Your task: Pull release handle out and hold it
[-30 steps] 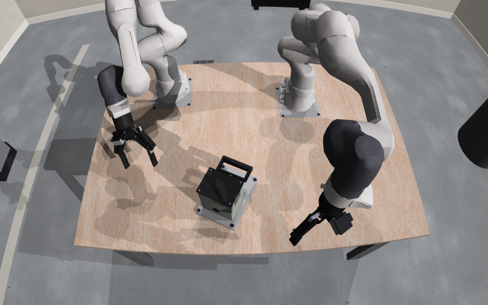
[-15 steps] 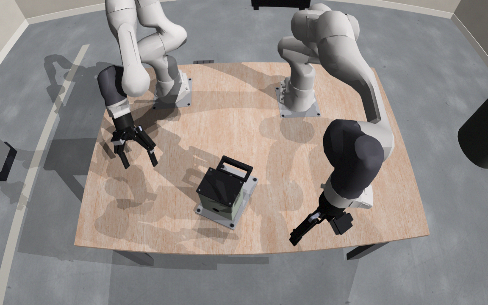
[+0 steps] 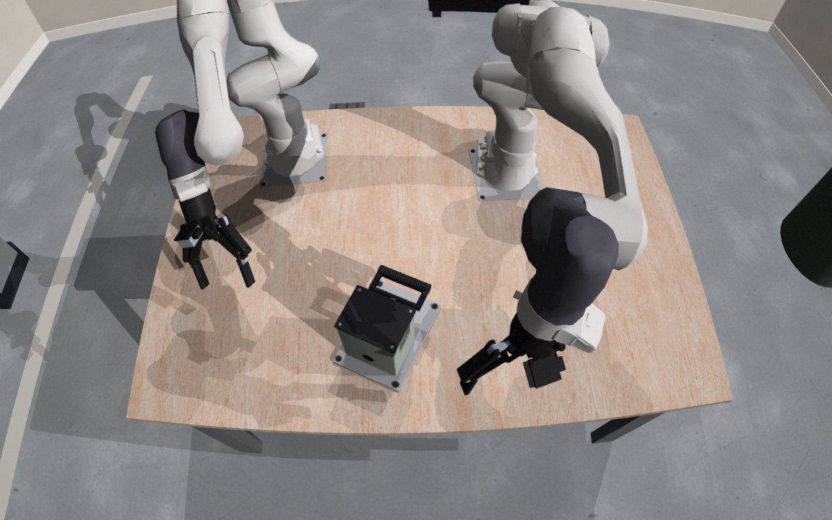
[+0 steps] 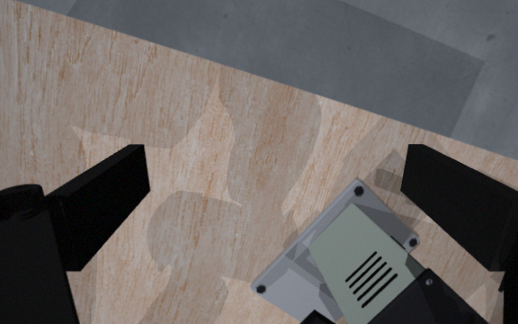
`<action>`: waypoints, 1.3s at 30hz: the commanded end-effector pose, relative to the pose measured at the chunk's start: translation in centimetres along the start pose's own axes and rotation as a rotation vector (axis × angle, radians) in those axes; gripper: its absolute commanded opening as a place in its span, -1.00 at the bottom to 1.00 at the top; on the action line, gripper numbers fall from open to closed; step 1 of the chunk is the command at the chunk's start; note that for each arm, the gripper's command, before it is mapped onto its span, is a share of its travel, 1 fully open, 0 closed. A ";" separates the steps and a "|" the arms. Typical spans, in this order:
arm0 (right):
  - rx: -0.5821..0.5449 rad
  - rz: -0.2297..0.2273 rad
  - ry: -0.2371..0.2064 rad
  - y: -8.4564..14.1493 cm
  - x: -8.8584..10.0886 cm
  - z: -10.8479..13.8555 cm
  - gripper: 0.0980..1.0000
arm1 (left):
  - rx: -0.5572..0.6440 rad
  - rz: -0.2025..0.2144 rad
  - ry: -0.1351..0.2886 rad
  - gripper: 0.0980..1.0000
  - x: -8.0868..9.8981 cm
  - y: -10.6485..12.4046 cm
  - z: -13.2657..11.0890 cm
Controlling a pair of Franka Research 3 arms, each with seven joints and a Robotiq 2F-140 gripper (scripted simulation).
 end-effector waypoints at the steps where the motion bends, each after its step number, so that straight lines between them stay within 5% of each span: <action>1: -0.035 0.006 -0.012 0.0 0.1 0.4 1.00 | -0.116 -0.003 0.006 1.00 0.1 -0.1 -0.1; 9: -0.174 0.001 0.023 3.0 2.9 5.7 1.00 | -0.273 -0.004 -0.006 1.00 0.0 1.6 -2.0; 18: -0.243 -0.008 0.036 4.9 4.6 8.0 1.00 | -0.383 -0.004 -0.014 1.00 -0.1 2.7 -3.4; 39: -0.505 -0.076 0.060 13.0 12.3 13.9 1.00 | -0.727 -0.006 -0.039 1.00 -0.4 5.8 -7.8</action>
Point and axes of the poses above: on each arm, the point where the finger pads meet when closed, its own x axis back along the fingers, its own y axis across the jaws, z = x × y, the point moved 8 cm from there along x, back along the fingers, and after that the axes turned 6 degrees about -x, right-handed, at the moved point
